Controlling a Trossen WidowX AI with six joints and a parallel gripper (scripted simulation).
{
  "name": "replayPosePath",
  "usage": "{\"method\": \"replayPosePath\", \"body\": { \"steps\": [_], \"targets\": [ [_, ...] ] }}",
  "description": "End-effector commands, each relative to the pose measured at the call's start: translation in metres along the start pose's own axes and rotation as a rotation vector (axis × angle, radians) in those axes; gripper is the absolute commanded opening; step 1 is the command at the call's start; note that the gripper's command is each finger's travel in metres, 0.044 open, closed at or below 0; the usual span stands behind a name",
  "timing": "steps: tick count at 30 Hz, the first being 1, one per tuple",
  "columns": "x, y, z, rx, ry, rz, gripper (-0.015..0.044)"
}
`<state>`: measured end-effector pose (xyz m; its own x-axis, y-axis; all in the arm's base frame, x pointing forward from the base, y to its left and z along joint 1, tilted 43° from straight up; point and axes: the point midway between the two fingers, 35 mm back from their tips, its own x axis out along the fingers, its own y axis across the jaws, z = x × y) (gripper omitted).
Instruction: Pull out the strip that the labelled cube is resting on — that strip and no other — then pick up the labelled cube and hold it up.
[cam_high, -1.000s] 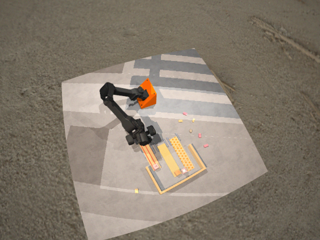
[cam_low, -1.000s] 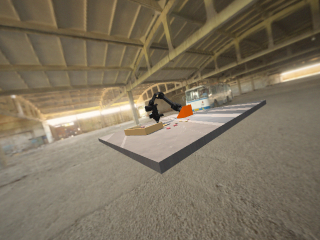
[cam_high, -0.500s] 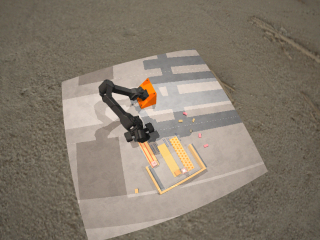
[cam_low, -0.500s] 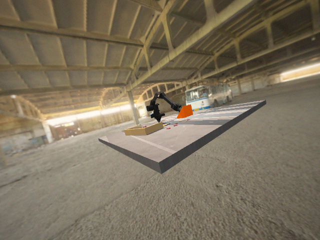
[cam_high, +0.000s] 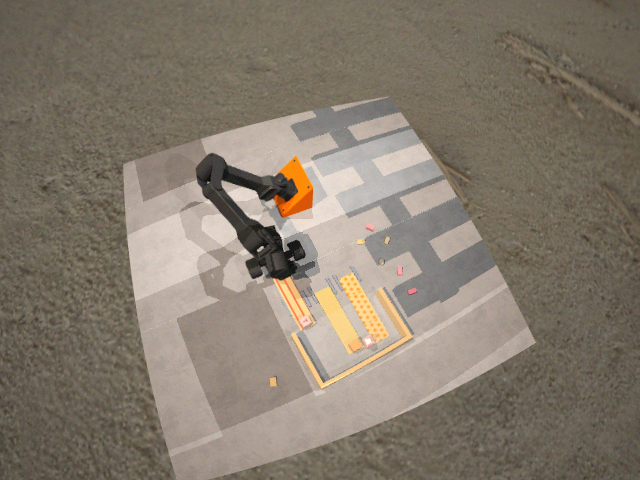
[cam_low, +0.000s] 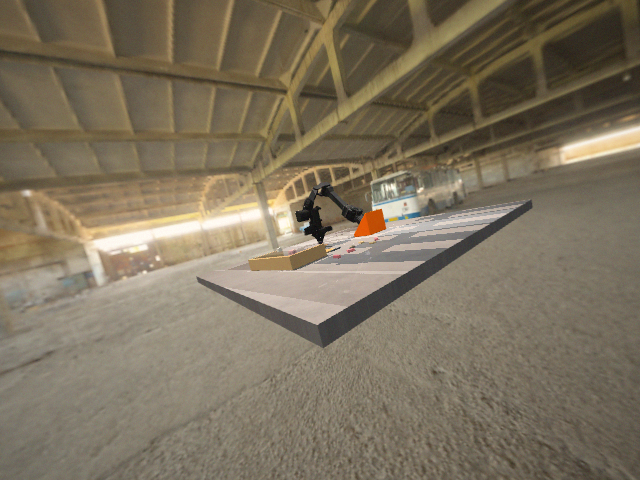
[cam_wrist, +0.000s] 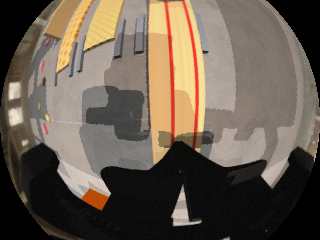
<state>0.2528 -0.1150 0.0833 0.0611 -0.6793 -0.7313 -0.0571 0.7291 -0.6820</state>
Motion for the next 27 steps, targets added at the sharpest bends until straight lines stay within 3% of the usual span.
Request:
{"method": "replayPosePath", "body": {
  "steps": [1,27],
  "targets": [
    [0.005,0.0,-0.013,-0.009,0.024,0.001,0.0],
    [-0.002,-0.001,-0.025,0.0,0.003,0.0,0.0]
  ]
}}
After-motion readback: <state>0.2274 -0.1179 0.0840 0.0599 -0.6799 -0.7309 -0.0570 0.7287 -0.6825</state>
